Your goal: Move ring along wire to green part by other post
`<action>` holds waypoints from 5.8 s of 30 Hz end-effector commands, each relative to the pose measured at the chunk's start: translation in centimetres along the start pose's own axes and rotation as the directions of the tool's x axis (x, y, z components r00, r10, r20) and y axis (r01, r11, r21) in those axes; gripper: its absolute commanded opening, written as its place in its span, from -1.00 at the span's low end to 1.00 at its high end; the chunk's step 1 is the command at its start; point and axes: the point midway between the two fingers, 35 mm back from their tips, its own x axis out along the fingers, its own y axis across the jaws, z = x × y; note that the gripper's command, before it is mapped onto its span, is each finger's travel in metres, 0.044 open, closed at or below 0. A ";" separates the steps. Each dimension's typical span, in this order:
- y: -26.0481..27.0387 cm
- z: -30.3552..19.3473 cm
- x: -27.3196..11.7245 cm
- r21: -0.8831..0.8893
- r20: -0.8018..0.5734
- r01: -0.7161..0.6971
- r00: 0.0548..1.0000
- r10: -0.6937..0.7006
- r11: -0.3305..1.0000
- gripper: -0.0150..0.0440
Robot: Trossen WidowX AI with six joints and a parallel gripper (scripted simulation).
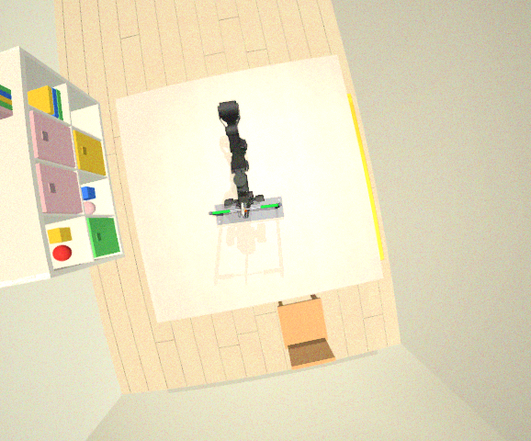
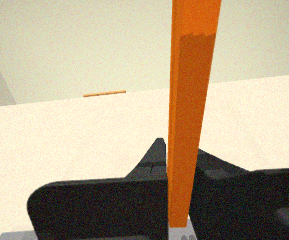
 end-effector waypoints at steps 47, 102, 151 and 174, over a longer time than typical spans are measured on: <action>4.5 -0.1 0.0 -0.040 -0.003 -0.045 0.999 0.045 0.998 -1.00; 9.4 -1.1 0.2 -0.029 -0.006 -0.066 0.998 0.066 0.997 -1.00; 9.4 -1.9 -2.3 -0.032 -0.009 -0.068 0.998 0.068 0.997 0.05; 9.1 -2.1 -4.7 -0.029 -0.010 -0.066 0.998 0.066 0.997 0.05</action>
